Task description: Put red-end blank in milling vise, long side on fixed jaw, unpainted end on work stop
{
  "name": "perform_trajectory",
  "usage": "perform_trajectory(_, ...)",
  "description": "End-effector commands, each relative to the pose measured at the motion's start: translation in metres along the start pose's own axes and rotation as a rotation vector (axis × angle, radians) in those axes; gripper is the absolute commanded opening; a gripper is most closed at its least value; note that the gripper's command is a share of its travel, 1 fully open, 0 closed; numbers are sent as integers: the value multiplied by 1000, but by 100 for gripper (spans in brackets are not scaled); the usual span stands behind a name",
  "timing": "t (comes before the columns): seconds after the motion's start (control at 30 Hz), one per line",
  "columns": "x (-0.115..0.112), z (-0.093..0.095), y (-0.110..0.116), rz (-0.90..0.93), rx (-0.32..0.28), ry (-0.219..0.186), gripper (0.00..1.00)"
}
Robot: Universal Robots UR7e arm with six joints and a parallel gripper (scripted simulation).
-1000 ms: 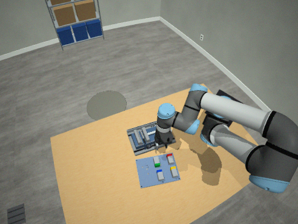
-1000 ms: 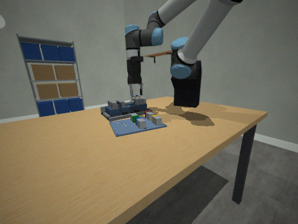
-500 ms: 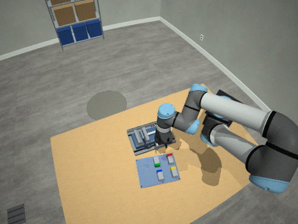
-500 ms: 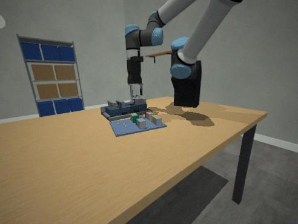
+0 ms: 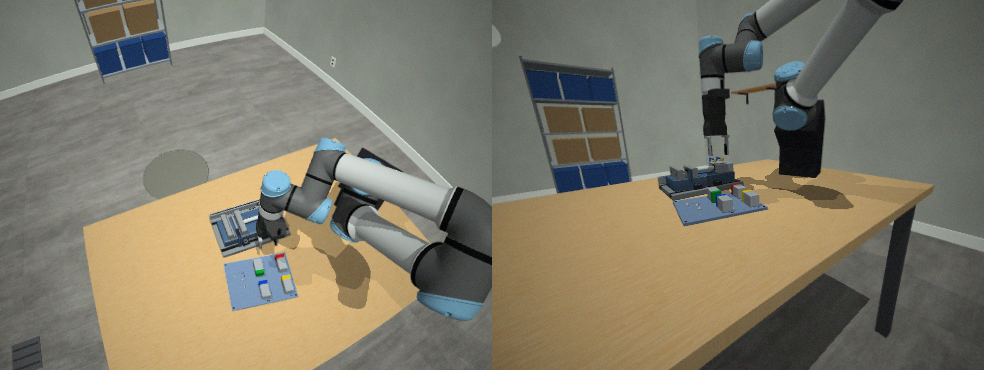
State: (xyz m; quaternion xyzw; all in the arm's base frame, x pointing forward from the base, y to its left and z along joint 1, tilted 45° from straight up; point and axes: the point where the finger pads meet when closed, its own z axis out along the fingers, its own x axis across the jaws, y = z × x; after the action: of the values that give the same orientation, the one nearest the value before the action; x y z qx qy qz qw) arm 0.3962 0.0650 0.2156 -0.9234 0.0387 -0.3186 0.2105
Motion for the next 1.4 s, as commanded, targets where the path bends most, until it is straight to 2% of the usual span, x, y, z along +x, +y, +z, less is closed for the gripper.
perform_trajectory(0.0, -1, -35, -14, -5, 4, 2, 100)
perform_trajectory(0.33, -1, -35, -14, -5, 4, 2, 100)
perform_trajectory(0.37, 1, -40, -19, -6, -11, 5, 100)
perform_trajectory(0.5, -2, -76, -36, -5, 4, 2, 100)
perform_trajectory(0.9, -2, -76, -36, -5, 4, 2, 100)
perform_trajectory(0.93, 0, -83, -41, -4, -15, 0, 100)
perform_trajectory(1.07, -5, -125, -61, -5, 4, 2, 100)
perform_trajectory(1.37, -5, -125, -61, -5, 4, 2, 100)
